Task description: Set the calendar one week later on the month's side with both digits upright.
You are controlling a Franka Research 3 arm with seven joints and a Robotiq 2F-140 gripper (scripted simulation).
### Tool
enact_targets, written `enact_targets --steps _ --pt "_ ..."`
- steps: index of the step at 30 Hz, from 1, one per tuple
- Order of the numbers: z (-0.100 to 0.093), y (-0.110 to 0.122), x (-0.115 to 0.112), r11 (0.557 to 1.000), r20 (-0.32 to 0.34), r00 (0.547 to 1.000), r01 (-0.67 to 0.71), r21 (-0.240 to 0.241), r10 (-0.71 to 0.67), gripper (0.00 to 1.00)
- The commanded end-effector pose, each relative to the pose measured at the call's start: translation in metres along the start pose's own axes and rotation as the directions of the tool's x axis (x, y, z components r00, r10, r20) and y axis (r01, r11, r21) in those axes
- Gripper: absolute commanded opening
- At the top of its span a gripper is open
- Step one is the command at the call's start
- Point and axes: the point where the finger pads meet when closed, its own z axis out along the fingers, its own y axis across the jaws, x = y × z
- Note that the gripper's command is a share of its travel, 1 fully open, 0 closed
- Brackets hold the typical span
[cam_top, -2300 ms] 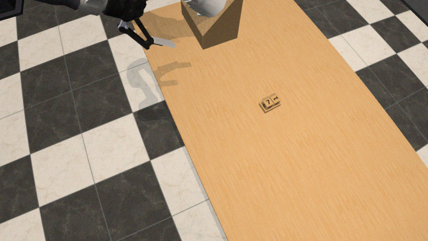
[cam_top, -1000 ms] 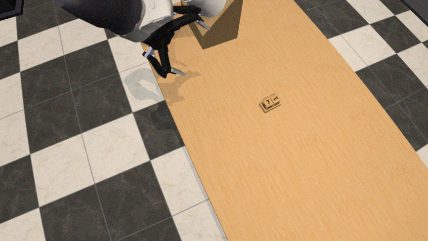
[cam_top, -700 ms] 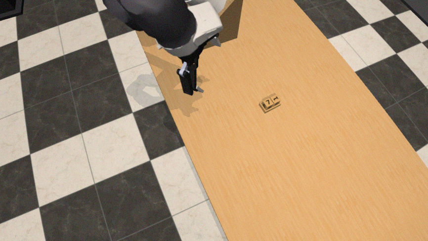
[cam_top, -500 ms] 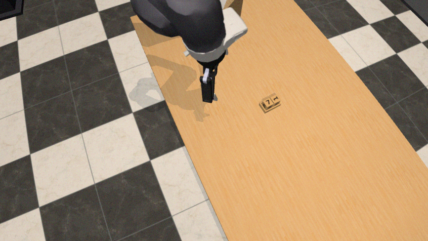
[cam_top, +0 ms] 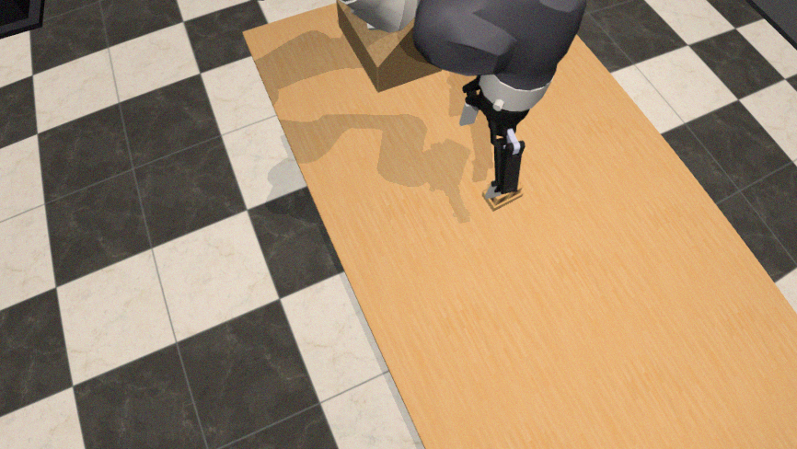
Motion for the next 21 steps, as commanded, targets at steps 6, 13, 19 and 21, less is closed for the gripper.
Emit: enact_targets --steps 6,13,19,21 --pt "0.025 0.009 0.065 0.973 0.044 0.976 0.215 -0.087 -0.212 1.0" --pt "0.028 0.008 0.073 0.967 0.048 0.971 0.238 -0.092 -0.234 1.0" --pt "0.028 0.008 0.073 0.967 0.048 0.971 0.238 -0.092 -0.234 1.0" --pt "0.028 0.008 0.073 0.967 0.048 0.971 0.238 -0.092 -0.234 1.0"
